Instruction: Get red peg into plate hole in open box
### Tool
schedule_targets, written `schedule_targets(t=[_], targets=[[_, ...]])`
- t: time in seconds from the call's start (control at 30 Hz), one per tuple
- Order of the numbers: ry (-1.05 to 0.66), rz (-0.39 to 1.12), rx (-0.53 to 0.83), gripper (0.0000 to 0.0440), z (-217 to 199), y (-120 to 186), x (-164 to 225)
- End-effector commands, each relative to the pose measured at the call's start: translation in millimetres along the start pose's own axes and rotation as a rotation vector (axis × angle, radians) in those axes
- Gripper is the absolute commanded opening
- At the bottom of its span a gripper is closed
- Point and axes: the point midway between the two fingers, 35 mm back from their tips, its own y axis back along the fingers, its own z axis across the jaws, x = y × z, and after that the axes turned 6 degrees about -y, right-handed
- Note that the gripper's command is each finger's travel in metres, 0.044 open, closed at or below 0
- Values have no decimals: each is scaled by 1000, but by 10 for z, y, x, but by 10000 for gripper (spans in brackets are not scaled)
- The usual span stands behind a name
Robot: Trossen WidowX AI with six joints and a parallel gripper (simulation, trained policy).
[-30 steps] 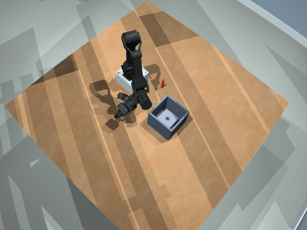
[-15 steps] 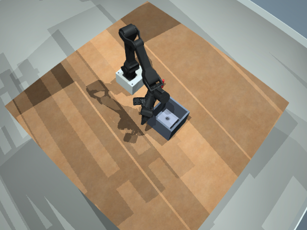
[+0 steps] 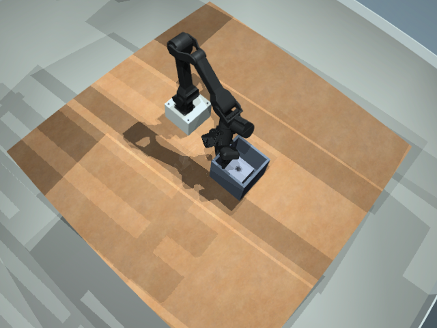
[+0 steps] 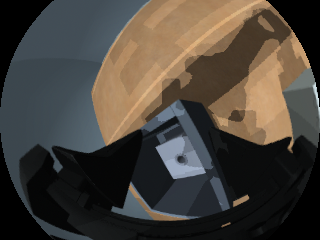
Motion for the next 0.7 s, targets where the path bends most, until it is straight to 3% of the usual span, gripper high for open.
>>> schedule_targets(t=[0.0,0.27,0.67], targets=[[29,218,-31,347,146,324,521],[158,359,68,335,-139,618,871],[434,539,243,320,-791,1374,1175]])
